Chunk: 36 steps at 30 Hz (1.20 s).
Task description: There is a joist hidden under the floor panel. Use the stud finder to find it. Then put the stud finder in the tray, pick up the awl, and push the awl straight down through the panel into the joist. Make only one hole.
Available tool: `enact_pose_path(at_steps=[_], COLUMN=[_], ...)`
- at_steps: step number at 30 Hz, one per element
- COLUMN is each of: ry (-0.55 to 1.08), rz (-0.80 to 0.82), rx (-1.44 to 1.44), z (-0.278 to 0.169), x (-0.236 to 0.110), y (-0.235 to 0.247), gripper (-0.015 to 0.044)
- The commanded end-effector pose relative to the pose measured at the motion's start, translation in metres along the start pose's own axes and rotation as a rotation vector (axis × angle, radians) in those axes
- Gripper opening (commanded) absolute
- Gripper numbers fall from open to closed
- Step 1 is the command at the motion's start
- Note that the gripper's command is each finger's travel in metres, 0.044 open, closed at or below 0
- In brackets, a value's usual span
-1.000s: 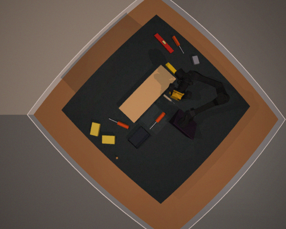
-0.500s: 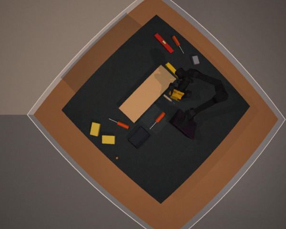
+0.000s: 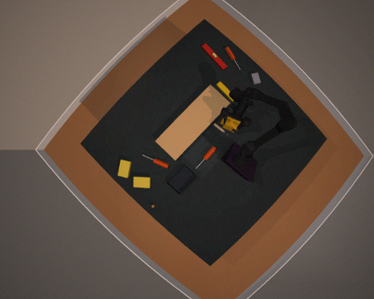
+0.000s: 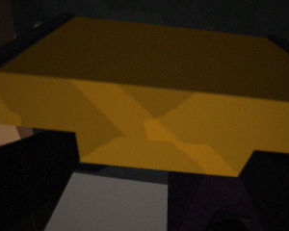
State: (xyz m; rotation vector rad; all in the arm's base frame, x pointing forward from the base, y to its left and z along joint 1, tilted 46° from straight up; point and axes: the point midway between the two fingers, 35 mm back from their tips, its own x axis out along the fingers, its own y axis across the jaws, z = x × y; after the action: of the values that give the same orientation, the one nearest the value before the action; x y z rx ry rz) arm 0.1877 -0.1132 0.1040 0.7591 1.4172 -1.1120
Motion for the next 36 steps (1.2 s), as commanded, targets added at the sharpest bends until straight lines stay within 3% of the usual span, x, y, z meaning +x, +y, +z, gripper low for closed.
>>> enact_pose_path(at_steps=[1, 36], ry=[0.034, 0.267], rz=[0.004, 0.003], rx=[-0.008, -0.01], z=[-0.0003, 0.0058], x=[-0.0011, -0.0004], y=[0.0009, 0.0008], gripper=[0.0, 0.0])
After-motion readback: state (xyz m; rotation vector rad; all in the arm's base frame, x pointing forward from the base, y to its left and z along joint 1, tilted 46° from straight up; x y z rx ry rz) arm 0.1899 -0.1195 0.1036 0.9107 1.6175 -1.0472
